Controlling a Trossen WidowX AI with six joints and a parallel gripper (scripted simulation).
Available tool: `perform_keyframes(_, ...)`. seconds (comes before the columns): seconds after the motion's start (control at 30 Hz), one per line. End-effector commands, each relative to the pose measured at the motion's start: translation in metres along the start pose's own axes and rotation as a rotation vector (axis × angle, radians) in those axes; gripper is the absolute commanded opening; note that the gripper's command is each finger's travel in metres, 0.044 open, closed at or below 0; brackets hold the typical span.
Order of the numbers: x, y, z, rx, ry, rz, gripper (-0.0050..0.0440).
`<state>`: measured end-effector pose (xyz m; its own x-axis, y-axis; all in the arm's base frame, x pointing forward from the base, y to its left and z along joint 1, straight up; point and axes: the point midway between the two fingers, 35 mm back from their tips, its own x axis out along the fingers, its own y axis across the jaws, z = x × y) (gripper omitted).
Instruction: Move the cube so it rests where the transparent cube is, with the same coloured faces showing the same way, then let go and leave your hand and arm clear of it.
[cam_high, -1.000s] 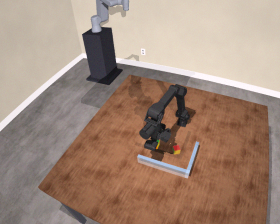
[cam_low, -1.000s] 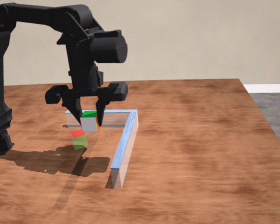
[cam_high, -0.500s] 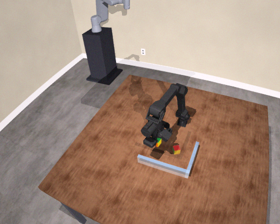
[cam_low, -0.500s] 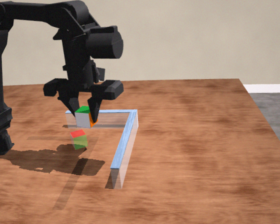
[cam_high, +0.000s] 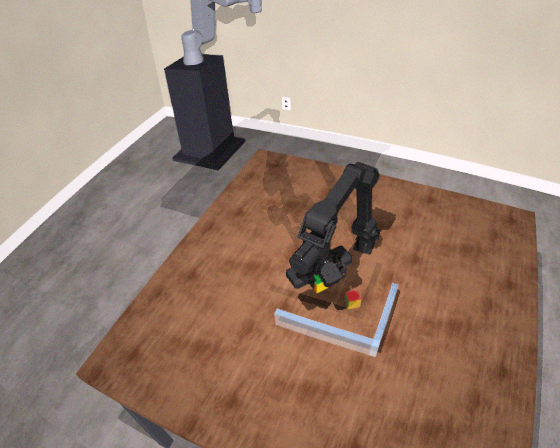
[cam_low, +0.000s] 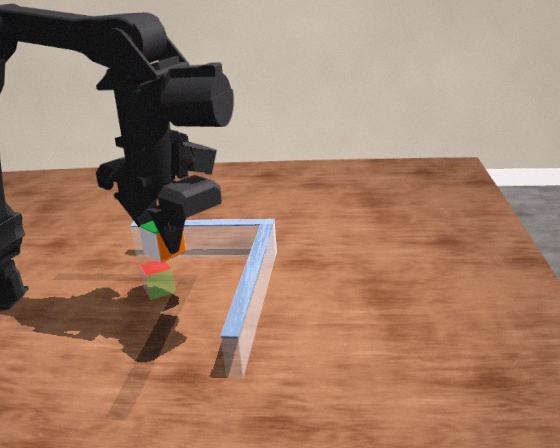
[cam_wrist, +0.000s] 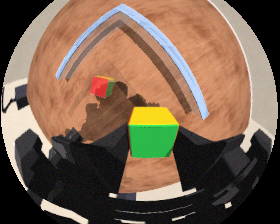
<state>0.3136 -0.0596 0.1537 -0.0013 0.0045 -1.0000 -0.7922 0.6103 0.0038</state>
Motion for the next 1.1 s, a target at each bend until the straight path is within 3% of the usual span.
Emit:
perform_keyframes(0.0,-0.003,0.007,-0.001,0.12,-0.008,-0.022,0.0)
perform_keyframes(0.87,0.021,0.043,-0.01,0.866,-0.015,-0.016,0.0)
perform_keyframes(1.07,0.023,0.045,-0.01,0.914,-0.015,-0.016,0.0)
